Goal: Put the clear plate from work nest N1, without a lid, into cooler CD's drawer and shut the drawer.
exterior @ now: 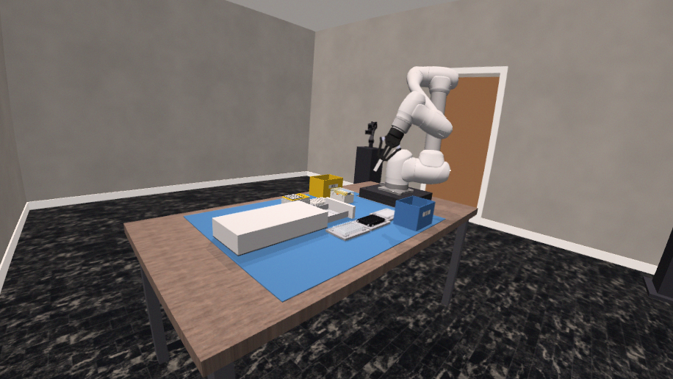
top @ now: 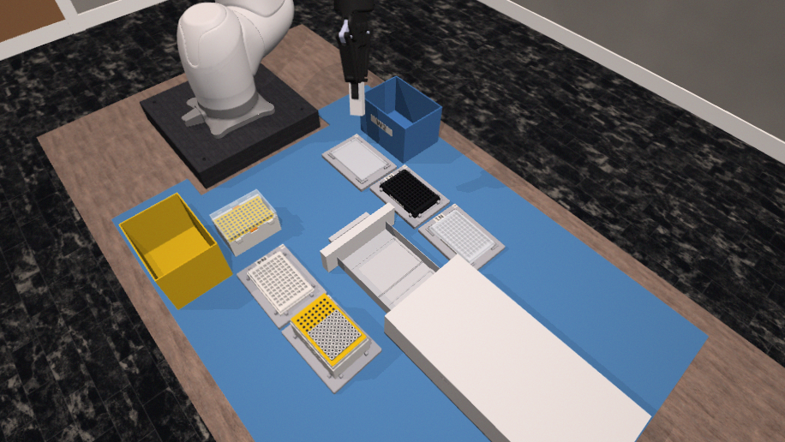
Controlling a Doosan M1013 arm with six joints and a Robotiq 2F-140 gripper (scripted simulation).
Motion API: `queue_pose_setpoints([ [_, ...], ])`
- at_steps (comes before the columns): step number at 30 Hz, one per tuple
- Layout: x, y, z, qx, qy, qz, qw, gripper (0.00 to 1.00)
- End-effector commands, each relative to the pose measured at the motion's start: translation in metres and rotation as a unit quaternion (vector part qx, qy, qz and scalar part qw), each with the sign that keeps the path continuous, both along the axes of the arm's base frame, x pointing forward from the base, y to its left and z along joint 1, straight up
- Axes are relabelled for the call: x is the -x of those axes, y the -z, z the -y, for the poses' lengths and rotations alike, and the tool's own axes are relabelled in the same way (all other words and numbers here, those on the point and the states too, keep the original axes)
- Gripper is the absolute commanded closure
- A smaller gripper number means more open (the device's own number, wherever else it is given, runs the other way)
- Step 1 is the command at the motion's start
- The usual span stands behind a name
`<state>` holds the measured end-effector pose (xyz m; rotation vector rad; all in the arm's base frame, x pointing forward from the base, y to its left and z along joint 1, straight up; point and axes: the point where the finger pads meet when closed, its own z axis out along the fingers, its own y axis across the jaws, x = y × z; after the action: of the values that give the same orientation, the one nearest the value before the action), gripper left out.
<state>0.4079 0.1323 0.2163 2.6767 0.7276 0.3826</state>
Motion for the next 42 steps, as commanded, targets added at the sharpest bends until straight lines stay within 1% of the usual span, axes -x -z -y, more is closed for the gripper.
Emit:
queue_pose_setpoints([
  [1, -0.005, 0.003, 0.011, -0.012, 0.03, -0.023, 0.999, 1.0],
  [4, -0.011, 0.007, 0.025, -0.031, 0.069, -0.049, 0.996, 1.0],
  [7, -0.014, 0.008, 0.032, -0.031, 0.069, -0.049, 0.996, 1.0],
  [10, -0.021, 0.011, 0.045, -0.053, 0.106, -0.072, 0.99, 1.0],
  [11, -0.022, 0.012, 0.048, -0.053, 0.106, -0.072, 0.99, 1.0],
  [14, -0.029, 0.014, 0.062, -0.079, 0.142, -0.093, 0.982, 1.0],
  [16, -0.029, 0.014, 0.062, -0.079, 0.142, -0.093, 0.982, 1.0],
  [19, -0.037, 0.015, 0.075, -0.106, 0.175, -0.111, 0.972, 1.0],
  [21, -0.04, 0.016, 0.081, -0.106, 0.175, -0.111, 0.972, 1.0],
  [24, -0.048, 0.016, 0.093, -0.137, 0.207, -0.126, 0.96, 1.0],
  [25, -0.05, 0.016, 0.097, -0.137, 0.207, -0.126, 0.96, 1.0],
  [28, -0.057, 0.016, 0.107, -0.169, 0.238, -0.137, 0.947, 1.0],
  [31, -0.061, 0.016, 0.115, -0.169, 0.238, -0.137, 0.947, 1.0],
  [42, -0.061, 0.016, 0.115, -0.169, 0.238, -0.137, 0.947, 1.0],
])
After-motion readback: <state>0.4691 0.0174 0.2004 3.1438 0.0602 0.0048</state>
